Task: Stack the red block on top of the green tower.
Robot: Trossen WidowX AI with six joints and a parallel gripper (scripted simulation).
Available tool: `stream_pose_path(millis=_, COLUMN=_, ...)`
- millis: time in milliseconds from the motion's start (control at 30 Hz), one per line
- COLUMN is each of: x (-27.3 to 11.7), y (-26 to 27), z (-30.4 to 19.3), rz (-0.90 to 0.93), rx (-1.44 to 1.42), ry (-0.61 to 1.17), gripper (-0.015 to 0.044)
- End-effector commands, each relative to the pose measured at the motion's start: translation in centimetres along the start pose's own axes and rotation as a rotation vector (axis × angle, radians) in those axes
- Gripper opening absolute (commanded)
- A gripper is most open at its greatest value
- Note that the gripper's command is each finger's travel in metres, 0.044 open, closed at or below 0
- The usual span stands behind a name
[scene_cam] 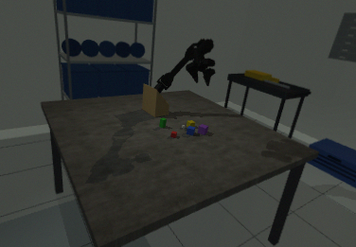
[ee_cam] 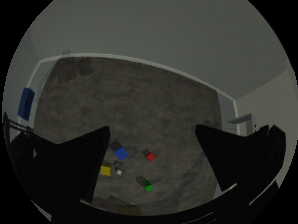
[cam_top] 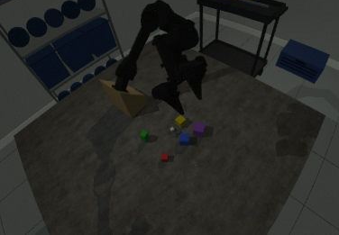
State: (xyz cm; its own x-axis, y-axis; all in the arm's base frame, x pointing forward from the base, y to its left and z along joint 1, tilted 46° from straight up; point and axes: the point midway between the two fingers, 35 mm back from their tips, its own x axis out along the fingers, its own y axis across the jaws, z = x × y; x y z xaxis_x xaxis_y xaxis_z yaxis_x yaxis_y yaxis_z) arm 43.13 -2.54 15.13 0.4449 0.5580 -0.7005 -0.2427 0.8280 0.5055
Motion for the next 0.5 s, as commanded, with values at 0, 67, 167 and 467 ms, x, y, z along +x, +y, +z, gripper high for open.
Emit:
stream_pose_path(millis=0, x=3.2, y=-1.1, z=-2.2, rz=0.030, rx=-0.071, ry=0.089, gripper=0.0440)
stream_pose_path(millis=67, x=4.9, y=-1.6, z=-3.4, rz=0.052, rx=-0.112, ry=0.133, gripper=0.0440)
stream_pose_path(millis=167, x=7.3, y=-2.3, z=-5.3, rz=0.091, rx=-0.172, ry=0.196, gripper=0.0440)
stream_pose_path(millis=467, x=13.6, y=-3.9, z=-12.0, rz=0.238, rx=-0.350, ry=0.363, gripper=0.0440)
